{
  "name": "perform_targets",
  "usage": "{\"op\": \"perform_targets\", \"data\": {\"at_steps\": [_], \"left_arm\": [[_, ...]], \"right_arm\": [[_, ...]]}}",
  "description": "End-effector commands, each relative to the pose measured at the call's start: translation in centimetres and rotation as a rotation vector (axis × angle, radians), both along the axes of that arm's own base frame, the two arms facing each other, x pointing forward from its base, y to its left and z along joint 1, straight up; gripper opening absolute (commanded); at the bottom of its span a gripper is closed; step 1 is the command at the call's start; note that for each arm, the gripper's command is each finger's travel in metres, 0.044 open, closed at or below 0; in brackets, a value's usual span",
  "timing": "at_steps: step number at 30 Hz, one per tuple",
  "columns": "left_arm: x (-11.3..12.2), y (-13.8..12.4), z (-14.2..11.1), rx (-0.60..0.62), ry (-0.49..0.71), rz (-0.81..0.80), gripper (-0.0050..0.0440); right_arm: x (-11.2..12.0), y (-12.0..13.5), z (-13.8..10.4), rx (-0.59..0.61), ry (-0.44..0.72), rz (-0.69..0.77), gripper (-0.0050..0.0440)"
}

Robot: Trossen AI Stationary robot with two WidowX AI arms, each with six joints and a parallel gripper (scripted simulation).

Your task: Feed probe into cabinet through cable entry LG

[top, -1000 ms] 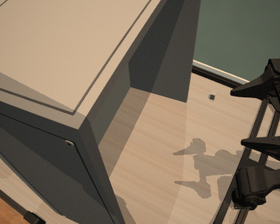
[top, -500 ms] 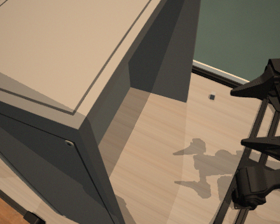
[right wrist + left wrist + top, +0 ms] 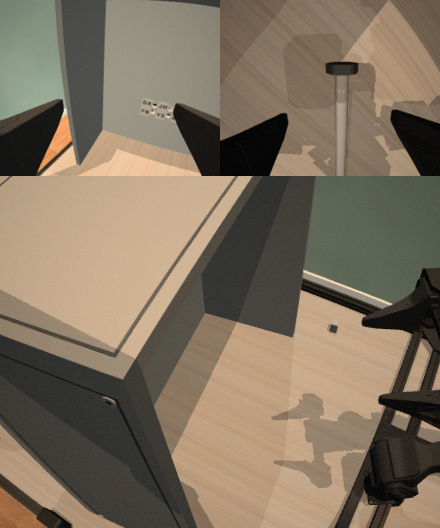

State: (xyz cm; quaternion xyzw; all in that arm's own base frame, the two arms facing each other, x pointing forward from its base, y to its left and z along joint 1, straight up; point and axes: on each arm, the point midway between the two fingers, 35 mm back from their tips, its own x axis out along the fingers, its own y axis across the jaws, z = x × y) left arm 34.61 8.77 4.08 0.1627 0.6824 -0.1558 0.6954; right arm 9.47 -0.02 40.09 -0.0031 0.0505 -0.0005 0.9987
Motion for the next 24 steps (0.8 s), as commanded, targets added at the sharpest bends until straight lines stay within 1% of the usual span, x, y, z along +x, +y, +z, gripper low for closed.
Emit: {"op": "perform_targets", "data": {"at_steps": [1, 8, 19, 20, 24], "left_arm": [[-0.35, -0.09, -1.16, -0.006, 0.021, -0.002, 0.044], [-0.41, -0.1, -2.02, -0.006, 0.021, -0.002, 0.044], [-0.41, -0.1, -2.05, -0.006, 0.021, -0.002, 0.044], [-0.29, -0.07, -1.72, -0.003, 0.013, 0.0, 0.0416], [-0.29, -0.07, -1.72, -0.003, 0.013, 0.0, 0.032]], "right_arm": [[-0.03, 0.02, 0.05, 0.006, -0.001, 0.001, 0.044], [-0.03, 0.02, 0.05, 0.006, -0.001, 0.001, 0.044], [-0.03, 0.02, 0.05, 0.006, -0.001, 0.001, 0.044], [-0.03, 0.02, 0.05, 0.006, -0.001, 0.001, 0.044], [-0.03, 0.02, 0.05, 0.006, -0.001, 0.001, 0.044]]}}
